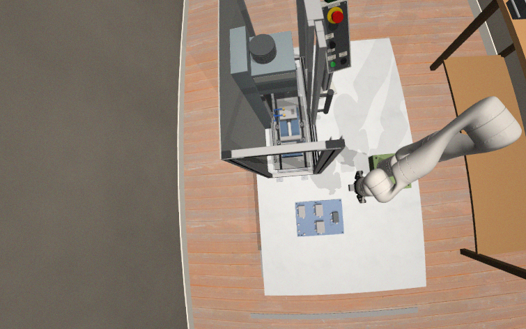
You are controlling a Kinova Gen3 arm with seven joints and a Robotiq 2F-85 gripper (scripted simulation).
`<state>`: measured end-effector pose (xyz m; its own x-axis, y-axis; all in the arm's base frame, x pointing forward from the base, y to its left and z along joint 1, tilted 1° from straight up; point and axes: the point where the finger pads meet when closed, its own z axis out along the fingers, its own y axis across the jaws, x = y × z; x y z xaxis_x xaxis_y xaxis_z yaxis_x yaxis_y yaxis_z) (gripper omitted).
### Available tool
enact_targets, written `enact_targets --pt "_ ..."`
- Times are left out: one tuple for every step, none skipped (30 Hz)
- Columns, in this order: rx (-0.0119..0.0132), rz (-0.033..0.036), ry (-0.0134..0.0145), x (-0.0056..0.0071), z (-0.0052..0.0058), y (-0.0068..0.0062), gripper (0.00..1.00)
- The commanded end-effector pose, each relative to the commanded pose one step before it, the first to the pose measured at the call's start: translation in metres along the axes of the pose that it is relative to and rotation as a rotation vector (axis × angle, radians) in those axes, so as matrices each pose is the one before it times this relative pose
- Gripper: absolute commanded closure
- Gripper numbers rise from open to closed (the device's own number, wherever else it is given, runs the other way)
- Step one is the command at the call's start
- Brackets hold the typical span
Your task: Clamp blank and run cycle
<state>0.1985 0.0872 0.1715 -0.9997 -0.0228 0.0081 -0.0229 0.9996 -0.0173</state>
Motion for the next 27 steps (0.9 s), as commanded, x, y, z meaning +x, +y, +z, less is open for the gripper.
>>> enact_targets --pt "-0.00743 0.00438 -0.00288 -0.00020 -0.00060 -0.00052 0.90" --pt "0.00000 0.00000 0.00000 0.00000 0.00000 0.00000 0.90" --pt "0.00000 0.00000 0.00000 0.00000 0.00000 0.00000 0.90" --pt "0.00489 -0.00239 0.00049 -0.00042 -0.00001 -0.00963 0.90" --pt "-0.00118 0.00060 -0.00012 0.00000 0.00003 -0.01000 0.90" --pt "-0.00118 0.00060 -0.00012 -0.00001 0.00001 -0.01000 0.90" --pt "-0.00118 0.00060 -0.00012 -0.00001 0.00000 -0.01000 0.90" --pt "-0.00118 0.00060 -0.00012 -0.00002 -0.00001 -0.01000 0.90" --pt "0.00000 0.00000 0.00000 0.00000 0.00000 0.00000 0.90" --pt "0.00000 0.00000 0.00000 0.00000 0.00000 0.00000 0.90" --pt "0.00000 0.00000 0.00000 0.00000 0.00000 0.00000 0.90" --pt "0.00000 0.00000 0.00000 0.00000 0.00000 0.00000 0.90" --pt "0.00000 0.00000 0.00000 0.00000 0.00000 0.00000 0.90" --pt "0.00000 0.00000 0.00000 0.00000 0.00000 0.00000 0.90" --pt "0.00000 0.00000 0.00000 0.00000 0.00000 0.00000 0.90" --pt "0.00000 0.00000 0.00000 0.00000 0.00000 0.00000 0.90" --pt "0.00000 0.00000 0.00000 0.00000 0.00000 0.00000 0.90" --pt "0.00000 0.00000 0.00000 0.00000 0.00000 0.00000 0.90" --pt "0.00000 0.00000 0.00000 0.00000 0.00000 0.00000 0.90" --pt "0.00000 0.00000 0.00000 0.00000 0.00000 0.00000 0.90" --pt "0.00391 -0.00157 -0.00059 -0.00103 -0.00004 -0.00957 0.90" --pt "-0.00093 0.00039 0.00015 0.00004 0.00002 -0.01000 0.90" --pt "-0.00093 0.00039 0.00015 0.00004 0.00001 -0.01000 0.90" --pt "-0.00093 0.00039 0.00015 0.00003 0.00000 -0.01000 0.90" --pt "-0.00093 0.00039 0.00015 0.00003 -0.00001 -0.01000 0.90" --pt "0.00000 0.00000 0.00000 0.00000 0.00000 0.00000 0.90" --pt "0.00000 0.00000 0.00000 0.00000 0.00000 0.00000 0.90"
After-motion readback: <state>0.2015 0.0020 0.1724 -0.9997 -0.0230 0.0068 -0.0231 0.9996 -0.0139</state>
